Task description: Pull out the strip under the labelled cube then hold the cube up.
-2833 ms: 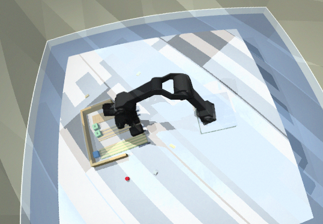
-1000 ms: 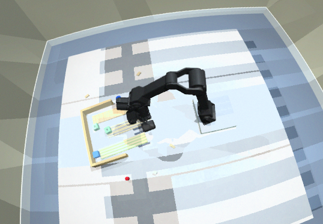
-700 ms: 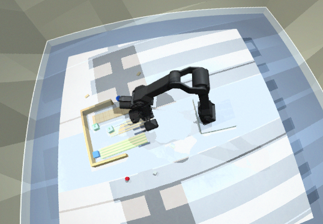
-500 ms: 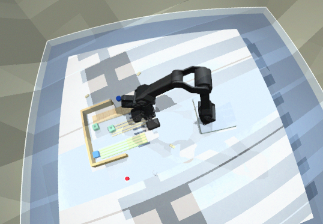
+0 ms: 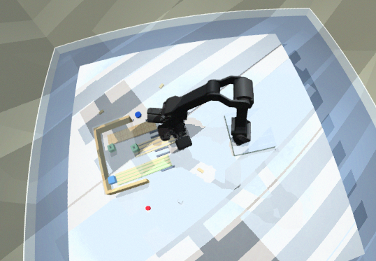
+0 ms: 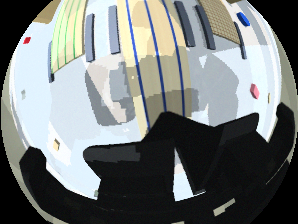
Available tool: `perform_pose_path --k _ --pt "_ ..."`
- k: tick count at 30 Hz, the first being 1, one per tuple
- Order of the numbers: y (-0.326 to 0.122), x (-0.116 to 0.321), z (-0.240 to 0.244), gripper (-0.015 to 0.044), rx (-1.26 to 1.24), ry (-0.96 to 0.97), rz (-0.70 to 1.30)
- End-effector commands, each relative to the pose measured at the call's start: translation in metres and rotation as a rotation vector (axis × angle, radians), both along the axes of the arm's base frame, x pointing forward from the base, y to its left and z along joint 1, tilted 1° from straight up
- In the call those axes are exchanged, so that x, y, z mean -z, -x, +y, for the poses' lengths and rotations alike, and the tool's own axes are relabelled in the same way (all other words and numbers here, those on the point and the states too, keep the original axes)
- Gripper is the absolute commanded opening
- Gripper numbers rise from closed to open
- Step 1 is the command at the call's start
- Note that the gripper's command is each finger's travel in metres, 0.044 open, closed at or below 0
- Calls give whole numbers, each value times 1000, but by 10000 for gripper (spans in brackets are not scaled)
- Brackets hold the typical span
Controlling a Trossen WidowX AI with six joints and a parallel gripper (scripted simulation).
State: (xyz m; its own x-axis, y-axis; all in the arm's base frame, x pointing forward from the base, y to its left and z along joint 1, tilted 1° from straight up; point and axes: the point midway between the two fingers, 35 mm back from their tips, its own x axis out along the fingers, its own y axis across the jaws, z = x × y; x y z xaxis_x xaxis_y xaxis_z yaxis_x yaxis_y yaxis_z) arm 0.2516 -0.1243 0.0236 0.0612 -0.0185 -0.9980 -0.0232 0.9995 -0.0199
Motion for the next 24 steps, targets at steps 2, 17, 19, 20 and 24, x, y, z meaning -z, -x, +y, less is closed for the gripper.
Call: perform_pose_path --k 2,17,19,20,24 --pt "12 5 2 0 0 -9 19" --pt "36 6 2 0 0 -9 21" --pt "39 6 2 0 0 -9 21" --pt "41 6 2 0 0 -9 21" --pt "47 7 2 0 0 -9 22"
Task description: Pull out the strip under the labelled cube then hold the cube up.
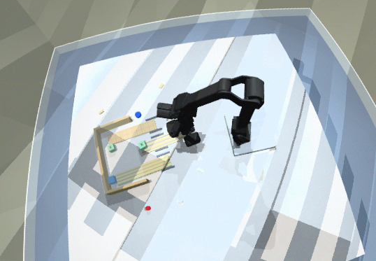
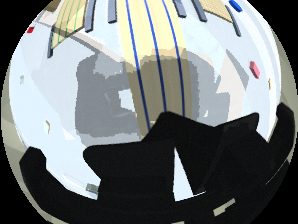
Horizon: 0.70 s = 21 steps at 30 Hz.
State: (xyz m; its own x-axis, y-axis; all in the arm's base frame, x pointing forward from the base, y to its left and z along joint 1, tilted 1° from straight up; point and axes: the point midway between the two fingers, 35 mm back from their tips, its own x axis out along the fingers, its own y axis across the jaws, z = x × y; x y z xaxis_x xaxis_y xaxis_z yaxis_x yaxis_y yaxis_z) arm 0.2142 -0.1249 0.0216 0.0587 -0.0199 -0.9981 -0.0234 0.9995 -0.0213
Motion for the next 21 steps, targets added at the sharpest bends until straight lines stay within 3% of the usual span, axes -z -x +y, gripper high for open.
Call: perform_pose_path --k 1,21 --pt "11 5 2 0 0 -10 19" --pt "29 -1 -1 0 1 2 1"
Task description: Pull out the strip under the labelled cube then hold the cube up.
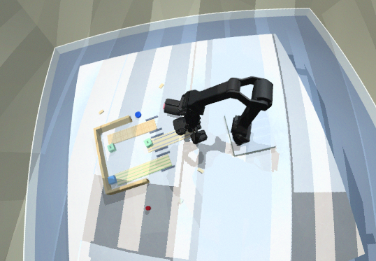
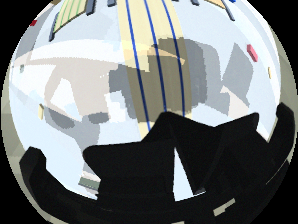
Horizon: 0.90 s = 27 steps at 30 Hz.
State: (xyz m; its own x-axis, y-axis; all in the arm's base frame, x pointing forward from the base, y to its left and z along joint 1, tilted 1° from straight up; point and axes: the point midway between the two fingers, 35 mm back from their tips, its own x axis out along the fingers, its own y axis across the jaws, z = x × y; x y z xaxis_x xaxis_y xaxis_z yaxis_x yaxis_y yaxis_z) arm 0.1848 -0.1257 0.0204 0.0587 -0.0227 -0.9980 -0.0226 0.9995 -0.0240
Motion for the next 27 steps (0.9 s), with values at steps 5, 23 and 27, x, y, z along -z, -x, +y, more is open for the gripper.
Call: perform_pose_path --k 5,23,27 --pt "0 -41 0 0 0 -12 21" --pt "-67 -47 0 420 -122 -7 17" --pt "-83 -49 -1 440 -122 -7 16"
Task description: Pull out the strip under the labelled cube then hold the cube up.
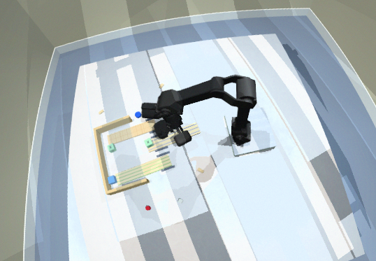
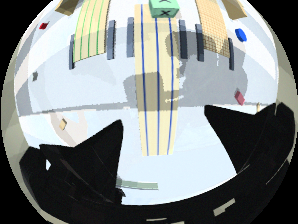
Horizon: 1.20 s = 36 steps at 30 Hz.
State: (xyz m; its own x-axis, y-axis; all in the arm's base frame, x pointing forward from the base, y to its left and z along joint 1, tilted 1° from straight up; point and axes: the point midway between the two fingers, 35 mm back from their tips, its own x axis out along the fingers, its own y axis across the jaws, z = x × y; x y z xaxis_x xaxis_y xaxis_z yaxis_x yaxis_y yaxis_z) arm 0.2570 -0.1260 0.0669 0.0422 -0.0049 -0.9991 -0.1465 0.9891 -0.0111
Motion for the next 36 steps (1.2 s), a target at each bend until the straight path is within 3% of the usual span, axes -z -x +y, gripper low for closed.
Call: perform_pose_path --k 1,33,36 --pt "-15 -3 -1 440 2 5 -3" --pt "-136 -27 -3 440 2 5 -13" --pt "-136 -25 -3 361 2 5 -13"
